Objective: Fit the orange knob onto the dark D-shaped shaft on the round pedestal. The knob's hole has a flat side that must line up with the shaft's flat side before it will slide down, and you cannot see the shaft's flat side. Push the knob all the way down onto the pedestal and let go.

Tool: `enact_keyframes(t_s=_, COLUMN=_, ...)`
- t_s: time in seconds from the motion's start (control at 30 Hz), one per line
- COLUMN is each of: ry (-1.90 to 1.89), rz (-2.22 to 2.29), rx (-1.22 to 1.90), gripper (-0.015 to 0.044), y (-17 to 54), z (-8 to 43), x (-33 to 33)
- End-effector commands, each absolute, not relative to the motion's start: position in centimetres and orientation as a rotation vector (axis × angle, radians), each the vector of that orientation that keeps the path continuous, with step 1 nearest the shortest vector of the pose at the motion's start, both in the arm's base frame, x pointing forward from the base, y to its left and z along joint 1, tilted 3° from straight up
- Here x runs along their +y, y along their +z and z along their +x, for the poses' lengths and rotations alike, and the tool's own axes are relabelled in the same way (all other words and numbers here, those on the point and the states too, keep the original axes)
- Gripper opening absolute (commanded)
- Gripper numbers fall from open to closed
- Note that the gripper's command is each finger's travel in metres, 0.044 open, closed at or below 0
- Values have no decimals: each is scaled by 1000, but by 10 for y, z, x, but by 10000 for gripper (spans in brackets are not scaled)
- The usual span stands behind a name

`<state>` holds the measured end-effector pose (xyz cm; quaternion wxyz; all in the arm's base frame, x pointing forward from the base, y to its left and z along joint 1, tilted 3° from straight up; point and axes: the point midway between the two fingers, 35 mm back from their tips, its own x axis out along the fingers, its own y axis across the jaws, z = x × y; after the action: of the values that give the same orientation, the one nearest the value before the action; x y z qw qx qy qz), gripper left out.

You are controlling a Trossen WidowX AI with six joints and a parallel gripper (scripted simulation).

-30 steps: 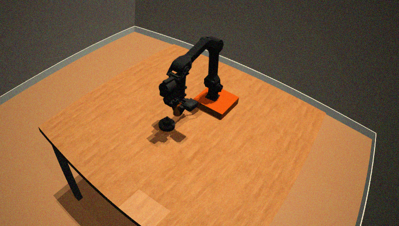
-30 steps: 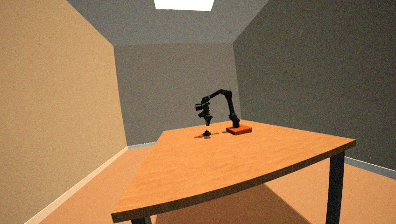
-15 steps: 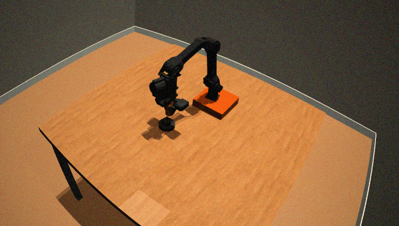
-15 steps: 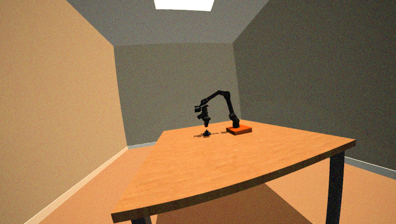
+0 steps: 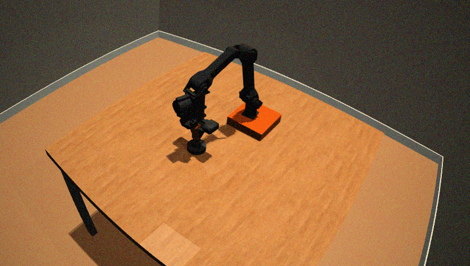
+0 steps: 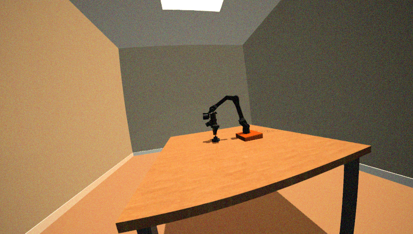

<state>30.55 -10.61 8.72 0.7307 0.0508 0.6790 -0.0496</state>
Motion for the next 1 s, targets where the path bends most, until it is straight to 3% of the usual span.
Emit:
enact_keyframes(t_s=0.0, ry=-105, rz=112, rx=1495, gripper=0, y=80, z=305, x=-106)
enact_keyframes(t_s=0.97, ry=-107, rz=114, rx=1495, gripper=0, y=79, z=304, x=-105)
